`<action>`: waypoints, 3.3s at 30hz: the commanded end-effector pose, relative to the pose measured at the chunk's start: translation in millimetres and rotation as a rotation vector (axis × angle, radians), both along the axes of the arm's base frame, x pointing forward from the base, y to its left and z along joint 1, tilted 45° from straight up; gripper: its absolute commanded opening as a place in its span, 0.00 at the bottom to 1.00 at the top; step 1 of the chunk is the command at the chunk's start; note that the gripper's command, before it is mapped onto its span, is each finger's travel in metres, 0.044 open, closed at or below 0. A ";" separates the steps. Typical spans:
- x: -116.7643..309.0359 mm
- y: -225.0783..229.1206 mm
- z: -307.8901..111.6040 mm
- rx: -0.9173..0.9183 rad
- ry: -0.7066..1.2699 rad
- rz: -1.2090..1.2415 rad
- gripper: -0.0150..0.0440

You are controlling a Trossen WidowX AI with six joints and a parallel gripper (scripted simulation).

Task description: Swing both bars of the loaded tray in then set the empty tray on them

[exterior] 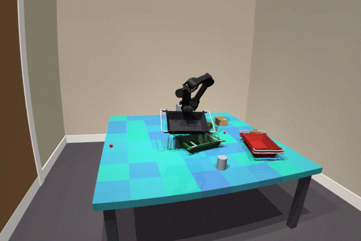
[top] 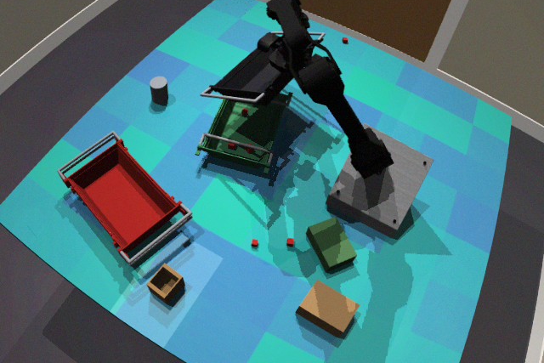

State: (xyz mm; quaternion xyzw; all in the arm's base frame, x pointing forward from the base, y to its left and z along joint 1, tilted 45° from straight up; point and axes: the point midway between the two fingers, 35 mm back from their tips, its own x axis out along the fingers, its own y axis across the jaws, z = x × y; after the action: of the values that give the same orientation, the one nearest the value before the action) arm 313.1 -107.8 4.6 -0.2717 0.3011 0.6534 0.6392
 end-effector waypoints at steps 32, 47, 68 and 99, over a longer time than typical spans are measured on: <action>17.0 65.4 52.0 0.047 -0.250 0.234 0.25; 17.0 65.4 52.0 0.047 -0.250 0.234 0.25; 17.5 67.5 49.9 0.046 -0.250 0.234 0.25; 7.8 94.1 16.4 0.048 -0.251 0.234 0.25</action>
State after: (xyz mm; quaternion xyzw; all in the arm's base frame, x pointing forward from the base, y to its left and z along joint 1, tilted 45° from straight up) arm 322.1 -14.8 20.6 -0.3651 0.1707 0.6934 0.5973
